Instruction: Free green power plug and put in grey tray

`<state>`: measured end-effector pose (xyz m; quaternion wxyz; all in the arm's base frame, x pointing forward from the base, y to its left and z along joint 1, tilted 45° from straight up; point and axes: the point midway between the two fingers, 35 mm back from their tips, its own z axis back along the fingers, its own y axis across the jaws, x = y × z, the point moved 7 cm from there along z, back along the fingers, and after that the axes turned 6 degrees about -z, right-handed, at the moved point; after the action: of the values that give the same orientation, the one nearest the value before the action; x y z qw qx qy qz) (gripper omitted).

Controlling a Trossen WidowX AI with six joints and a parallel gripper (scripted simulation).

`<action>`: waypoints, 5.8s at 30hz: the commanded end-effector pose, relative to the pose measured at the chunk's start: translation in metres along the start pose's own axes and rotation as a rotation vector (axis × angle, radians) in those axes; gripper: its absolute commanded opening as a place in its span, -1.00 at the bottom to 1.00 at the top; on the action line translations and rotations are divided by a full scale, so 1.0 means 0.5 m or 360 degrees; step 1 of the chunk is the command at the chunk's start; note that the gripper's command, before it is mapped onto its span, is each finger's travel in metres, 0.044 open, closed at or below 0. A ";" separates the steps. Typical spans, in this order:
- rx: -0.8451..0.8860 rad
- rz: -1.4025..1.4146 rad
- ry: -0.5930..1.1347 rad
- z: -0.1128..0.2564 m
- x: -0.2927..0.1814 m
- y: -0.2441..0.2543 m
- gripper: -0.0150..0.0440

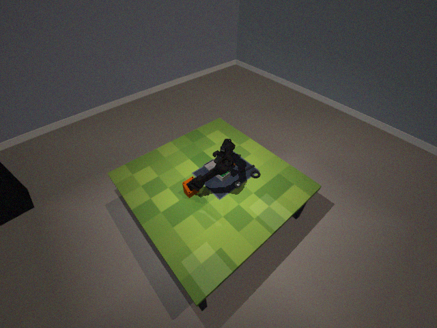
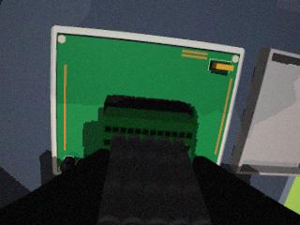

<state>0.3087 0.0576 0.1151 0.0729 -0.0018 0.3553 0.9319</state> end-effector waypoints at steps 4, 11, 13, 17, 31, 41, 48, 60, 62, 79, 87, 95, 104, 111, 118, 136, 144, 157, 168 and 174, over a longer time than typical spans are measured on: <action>-0.0123 0.0006 0.0036 0.034 0.004 0.021 -0.49; 0.0168 0.0002 0.0068 0.033 0.011 -0.035 -0.49; 0.0241 0.0001 0.0075 0.031 0.012 -0.050 -0.49; 0.0280 0.0000 0.0079 0.033 0.013 -0.057 -0.49; -0.0151 0.0007 0.0033 0.045 0.004 0.026 -0.49; 0.0215 0.0001 0.0073 0.047 0.012 -0.045 -0.49; 0.0234 0.0001 0.0074 0.048 0.013 -0.049 -0.49; -0.0149 0.0007 0.0033 0.059 0.005 0.025 -0.49; -0.0113 0.0007 0.0037 0.059 0.006 0.018 -0.49; 0.0066 0.0004 0.0056 0.059 0.010 -0.017 -0.49; 0.0067 0.0003 0.0056 0.018 0.008 -0.015 -0.40; 0.0067 0.0003 0.0056 0.018 0.008 -0.015 0.31; 0.0067 0.0003 0.0056 0.008 0.008 -0.014 0.35; 0.0068 0.0003 0.0057 -0.013 0.007 -0.013 0.35; 0.0068 0.0003 0.0057 -0.013 0.007 -0.013 0.00; 0.0067 0.0003 0.0057 -0.004 0.007 -0.014 -0.49; 0.0194 0.0001 0.0070 0.025 0.011 -0.040 -0.49; -0.0150 0.0007 0.0033 0.034 0.004 0.027 -0.49; 0.0208 0.0001 0.0072 0.033 0.012 -0.043 -0.49; 0.0265 0.0000 0.0077 0.034 0.013 -0.054 -0.49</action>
<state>0.3087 0.0728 0.1041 0.0811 -0.0074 0.4313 0.8985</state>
